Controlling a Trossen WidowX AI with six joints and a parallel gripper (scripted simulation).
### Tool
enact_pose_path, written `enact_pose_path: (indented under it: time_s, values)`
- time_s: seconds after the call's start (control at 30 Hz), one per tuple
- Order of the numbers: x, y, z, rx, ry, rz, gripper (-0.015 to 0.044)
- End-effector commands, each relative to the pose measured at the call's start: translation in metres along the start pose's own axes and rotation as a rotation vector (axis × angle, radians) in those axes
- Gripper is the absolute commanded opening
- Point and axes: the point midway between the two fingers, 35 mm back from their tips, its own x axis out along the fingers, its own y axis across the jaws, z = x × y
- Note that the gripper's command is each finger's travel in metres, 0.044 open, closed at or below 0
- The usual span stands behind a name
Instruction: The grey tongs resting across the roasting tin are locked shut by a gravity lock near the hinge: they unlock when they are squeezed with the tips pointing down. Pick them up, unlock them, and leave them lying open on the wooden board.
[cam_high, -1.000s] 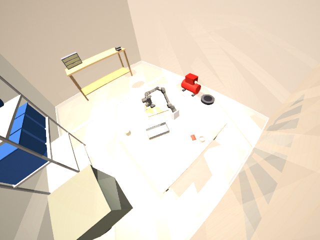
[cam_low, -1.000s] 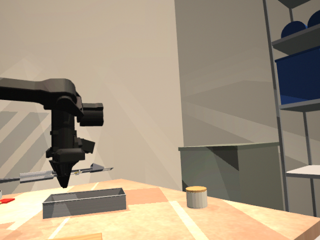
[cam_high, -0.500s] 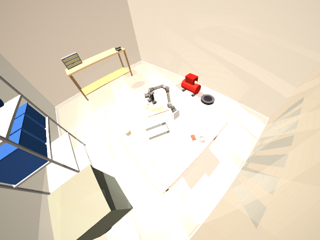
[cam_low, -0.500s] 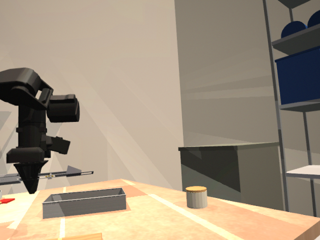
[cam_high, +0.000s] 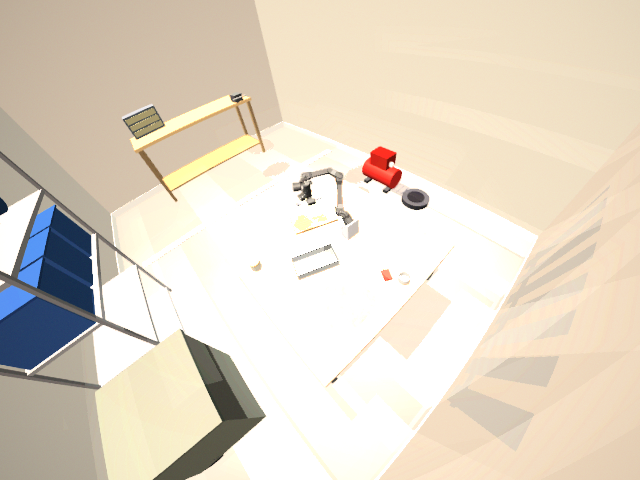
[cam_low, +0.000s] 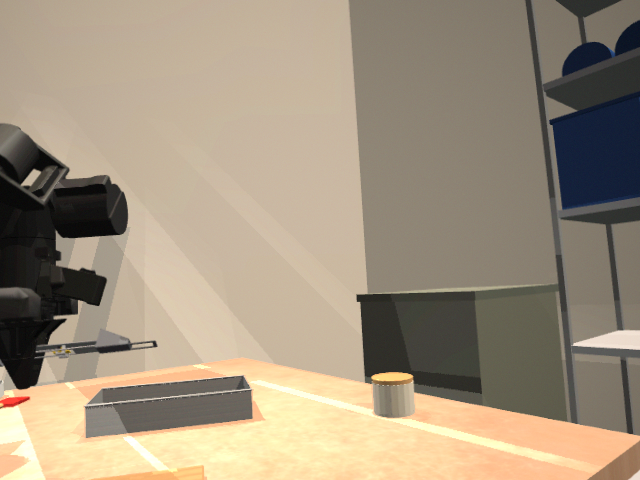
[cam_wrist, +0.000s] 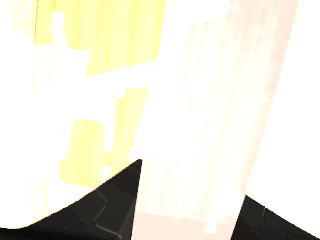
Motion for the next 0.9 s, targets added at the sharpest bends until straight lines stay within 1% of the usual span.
enact_pose_path:
  time_s: [0.0,0.5,0.87]
  values:
    - [-0.006,0.001,0.000,-0.020,-0.051,-0.010,-0.0150]
    - [-0.037,0.004,-0.001,-0.100,-0.369,-0.062,-0.0150]
    - [-0.053,0.004,-0.007,-0.131,-0.583,-0.086,-0.0150]
